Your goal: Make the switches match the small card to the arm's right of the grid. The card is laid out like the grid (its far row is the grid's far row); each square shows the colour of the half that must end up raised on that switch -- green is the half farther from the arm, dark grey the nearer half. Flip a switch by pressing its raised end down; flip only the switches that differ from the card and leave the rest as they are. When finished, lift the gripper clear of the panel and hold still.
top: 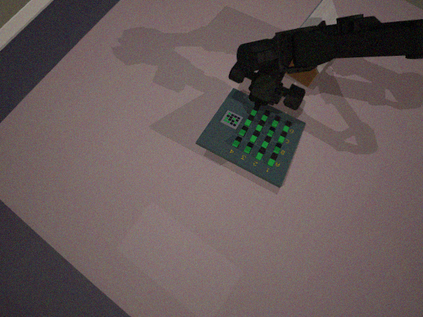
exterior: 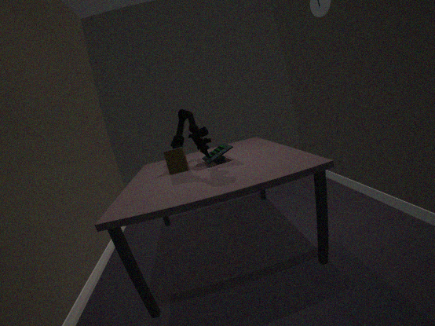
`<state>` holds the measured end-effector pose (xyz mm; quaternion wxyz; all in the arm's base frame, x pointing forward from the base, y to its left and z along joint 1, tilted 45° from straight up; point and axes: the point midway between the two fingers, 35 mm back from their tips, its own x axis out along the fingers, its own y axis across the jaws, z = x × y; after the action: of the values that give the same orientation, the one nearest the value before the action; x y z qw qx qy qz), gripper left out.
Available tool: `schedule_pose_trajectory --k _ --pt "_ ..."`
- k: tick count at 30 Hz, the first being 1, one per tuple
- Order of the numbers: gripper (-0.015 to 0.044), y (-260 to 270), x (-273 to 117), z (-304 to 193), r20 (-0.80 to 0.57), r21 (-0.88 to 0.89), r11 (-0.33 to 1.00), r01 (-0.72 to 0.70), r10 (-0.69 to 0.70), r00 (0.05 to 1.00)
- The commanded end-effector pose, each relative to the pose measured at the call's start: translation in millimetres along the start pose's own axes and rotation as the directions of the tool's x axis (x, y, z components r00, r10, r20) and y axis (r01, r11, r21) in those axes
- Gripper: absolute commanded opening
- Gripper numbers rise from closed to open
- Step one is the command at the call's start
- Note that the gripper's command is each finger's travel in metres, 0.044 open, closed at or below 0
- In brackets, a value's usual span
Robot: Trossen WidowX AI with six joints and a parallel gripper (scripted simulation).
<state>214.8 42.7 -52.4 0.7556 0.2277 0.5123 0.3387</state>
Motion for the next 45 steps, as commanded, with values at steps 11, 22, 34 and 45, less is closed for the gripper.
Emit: schedule_pose_trajectory --k 11,22,34,45 --pt "0.0 0.5 0.9 0.2 0.003 0.005 1.0 -0.003 0.003 1.0" --pt "0.0 0.5 2.4 0.2 0.003 0.005 1.0 -0.003 0.003 1.0" --pt "0.0 0.6 4.0 0.1 0.003 0.005 1.0 -0.004 0.004 1.0" --pt "0.0 0.6 5.5 0.1 0.003 0.005 1.0 -0.004 0.004 1.0"
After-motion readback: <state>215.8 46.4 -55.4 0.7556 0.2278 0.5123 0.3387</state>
